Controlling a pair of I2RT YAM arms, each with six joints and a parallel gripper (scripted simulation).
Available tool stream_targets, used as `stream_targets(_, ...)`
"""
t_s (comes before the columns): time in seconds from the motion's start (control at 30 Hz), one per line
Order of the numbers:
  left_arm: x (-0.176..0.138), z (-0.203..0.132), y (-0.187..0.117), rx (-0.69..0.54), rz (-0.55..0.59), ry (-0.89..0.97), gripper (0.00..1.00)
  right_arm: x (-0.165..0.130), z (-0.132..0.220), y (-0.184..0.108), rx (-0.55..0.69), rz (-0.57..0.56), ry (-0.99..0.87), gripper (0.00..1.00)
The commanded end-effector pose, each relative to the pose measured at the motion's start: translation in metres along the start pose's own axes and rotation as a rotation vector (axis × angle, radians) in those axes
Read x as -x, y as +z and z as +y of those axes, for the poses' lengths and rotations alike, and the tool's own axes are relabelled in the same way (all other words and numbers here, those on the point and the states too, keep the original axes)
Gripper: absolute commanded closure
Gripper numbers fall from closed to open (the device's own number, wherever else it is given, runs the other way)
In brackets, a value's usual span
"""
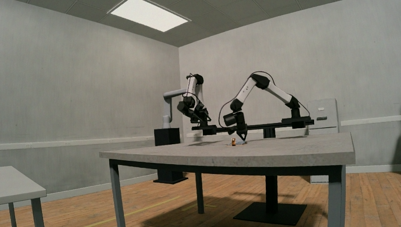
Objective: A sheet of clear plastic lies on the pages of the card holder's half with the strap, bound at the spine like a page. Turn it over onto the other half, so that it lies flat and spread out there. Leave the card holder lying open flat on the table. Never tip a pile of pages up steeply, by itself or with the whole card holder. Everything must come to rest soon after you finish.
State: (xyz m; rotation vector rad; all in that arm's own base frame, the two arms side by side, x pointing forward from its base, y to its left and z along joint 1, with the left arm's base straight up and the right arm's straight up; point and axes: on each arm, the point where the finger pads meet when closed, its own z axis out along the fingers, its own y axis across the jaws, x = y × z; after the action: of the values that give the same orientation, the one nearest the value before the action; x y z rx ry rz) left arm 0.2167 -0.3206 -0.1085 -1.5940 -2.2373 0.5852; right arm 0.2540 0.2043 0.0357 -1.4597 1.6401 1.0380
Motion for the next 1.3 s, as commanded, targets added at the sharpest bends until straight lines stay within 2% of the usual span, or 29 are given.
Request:
stream_targets(0.0,0.024,-0.007,-0.028,0.03,-0.099,0.039,0.99,0.006,-0.003,-0.002,-0.006,-0.012,-0.022,0.0)
stream_targets(0.37,0.024,-0.007,-0.028,0.03,-0.099,0.041,0.99,0.006,-0.003,-0.002,-0.006,-0.012,-0.022,0.0)
stream_targets(0.4,0.022,-0.007,-0.026,0.027,-0.093,0.037,0.88,0.006,-0.003,-0.002,-0.006,-0.012,-0.022,0.0)
stream_targets(0.43,0.021,-0.007,-0.026,0.027,-0.092,0.037,0.88,0.006,-0.003,-0.002,-0.006,-0.012,-0.022,0.0)
stream_targets(0.63,0.022,-0.006,-0.055,0.047,-0.104,0.049,0.88,0.004,0.007,-0.002,0.03,-0.016,-0.025,0.0)
stream_targets(0.77,0.023,-0.006,-0.06,0.053,-0.113,0.053,0.88,0.003,0.013,-0.002,0.048,-0.015,-0.03,0.0)
stream_targets(0.9,0.021,-0.005,-0.083,0.072,-0.121,0.058,0.43,0.003,0.025,-0.003,0.088,-0.029,-0.043,0.0)
stream_targets(0.93,0.021,-0.005,-0.091,0.073,-0.121,0.058,0.35,0.004,0.028,-0.003,0.098,-0.038,-0.046,0.0)
stream_targets(1.1,0.016,-0.007,-0.118,0.081,-0.122,0.062,0.35,0.021,0.031,-0.01,0.113,-0.095,-0.1,0.0)
stream_targets(1.27,0.022,-0.002,-0.121,0.119,-0.164,0.07,0.35,0.031,0.035,-0.013,0.127,-0.124,-0.132,0.0)
